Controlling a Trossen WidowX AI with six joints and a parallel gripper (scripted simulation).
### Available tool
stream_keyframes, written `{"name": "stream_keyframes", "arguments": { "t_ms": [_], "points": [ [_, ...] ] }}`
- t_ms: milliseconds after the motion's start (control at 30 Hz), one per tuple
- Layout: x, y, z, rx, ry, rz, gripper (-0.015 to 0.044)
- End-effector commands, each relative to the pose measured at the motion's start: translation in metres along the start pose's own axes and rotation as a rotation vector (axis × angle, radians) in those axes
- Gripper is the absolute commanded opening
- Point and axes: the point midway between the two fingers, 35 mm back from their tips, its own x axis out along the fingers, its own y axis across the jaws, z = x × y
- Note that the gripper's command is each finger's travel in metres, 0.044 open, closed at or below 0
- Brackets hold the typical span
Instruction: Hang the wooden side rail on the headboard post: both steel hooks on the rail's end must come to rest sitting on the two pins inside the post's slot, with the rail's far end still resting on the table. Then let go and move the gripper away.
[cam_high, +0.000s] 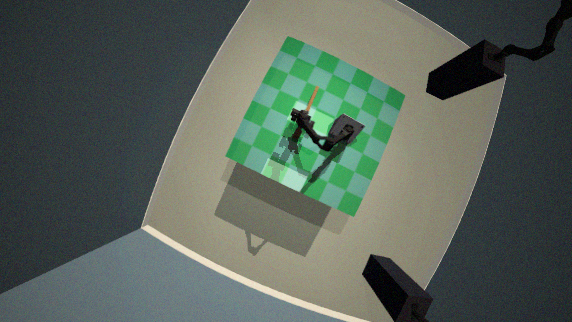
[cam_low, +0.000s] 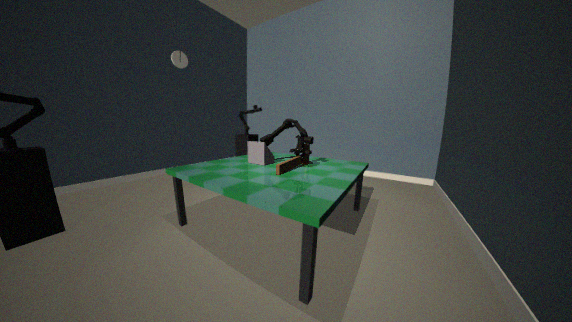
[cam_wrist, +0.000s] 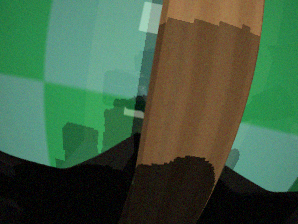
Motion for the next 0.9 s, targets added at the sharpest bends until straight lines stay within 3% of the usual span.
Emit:
{"name": "stream_keyframes", "arguments": {
  "t_ms": [0,867],
  "points": [
    [-0.0038,0.0036,-0.0009,0.003,0.0,0.012,0.0],
    [-0.0032,0.0024,-0.0039,0.003,0.0,0.012,0.0]
  ]
}}
